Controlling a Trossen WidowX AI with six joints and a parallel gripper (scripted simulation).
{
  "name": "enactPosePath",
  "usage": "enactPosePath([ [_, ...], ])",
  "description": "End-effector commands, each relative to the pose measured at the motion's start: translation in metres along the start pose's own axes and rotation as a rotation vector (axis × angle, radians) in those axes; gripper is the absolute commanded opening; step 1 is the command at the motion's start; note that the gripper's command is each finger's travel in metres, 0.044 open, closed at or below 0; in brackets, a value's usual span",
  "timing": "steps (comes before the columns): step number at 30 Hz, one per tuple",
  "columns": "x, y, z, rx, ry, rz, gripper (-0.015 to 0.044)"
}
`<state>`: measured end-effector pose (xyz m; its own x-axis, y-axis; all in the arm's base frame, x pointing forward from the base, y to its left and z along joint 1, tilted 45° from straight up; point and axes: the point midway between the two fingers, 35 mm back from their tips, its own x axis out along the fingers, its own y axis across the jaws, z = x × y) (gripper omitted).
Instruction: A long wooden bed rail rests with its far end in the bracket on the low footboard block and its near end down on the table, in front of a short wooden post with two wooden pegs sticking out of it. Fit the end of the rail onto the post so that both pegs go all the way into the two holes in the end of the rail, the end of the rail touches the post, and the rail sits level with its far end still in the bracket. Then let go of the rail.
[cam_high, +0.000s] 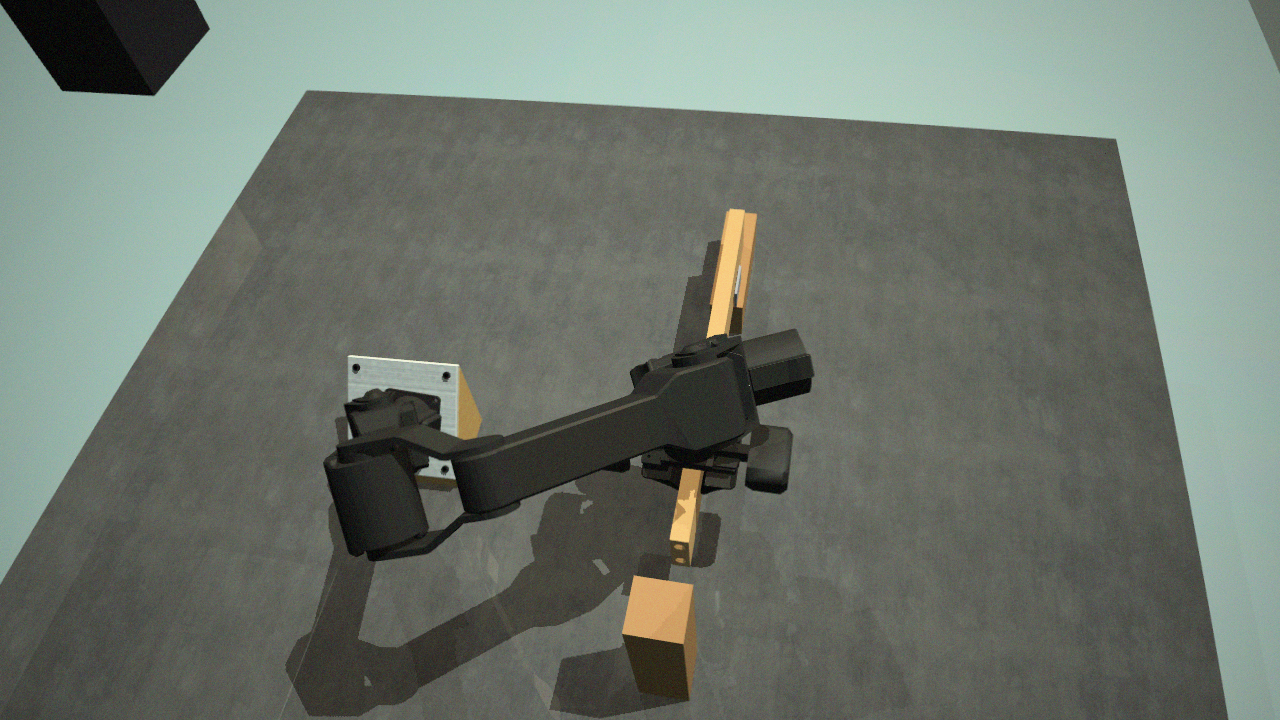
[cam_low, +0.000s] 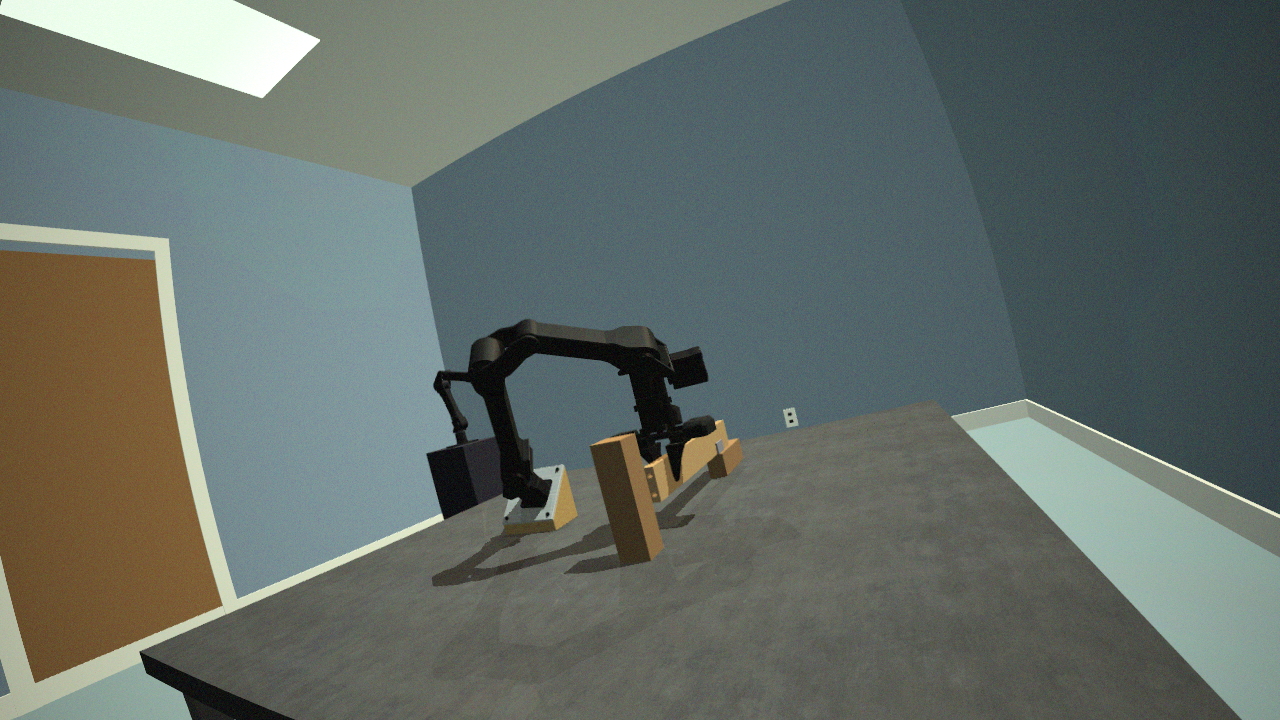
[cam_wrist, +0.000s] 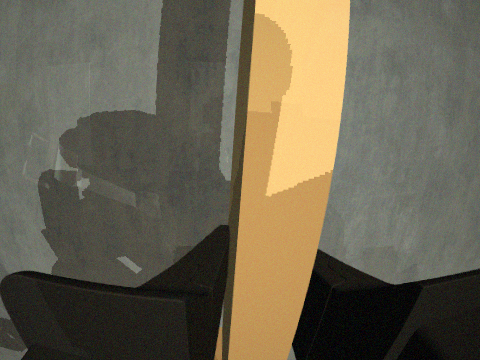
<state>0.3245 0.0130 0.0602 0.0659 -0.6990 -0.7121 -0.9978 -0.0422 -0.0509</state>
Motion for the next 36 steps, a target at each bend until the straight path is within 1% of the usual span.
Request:
enactPosePath([
  [1, -0.001, 0.0, -0.002, -0.003, -0.002, -0.001, 0.0],
  [36, -0.001, 0.0, -0.013, -0.003, -0.002, -0.001, 0.0],
])
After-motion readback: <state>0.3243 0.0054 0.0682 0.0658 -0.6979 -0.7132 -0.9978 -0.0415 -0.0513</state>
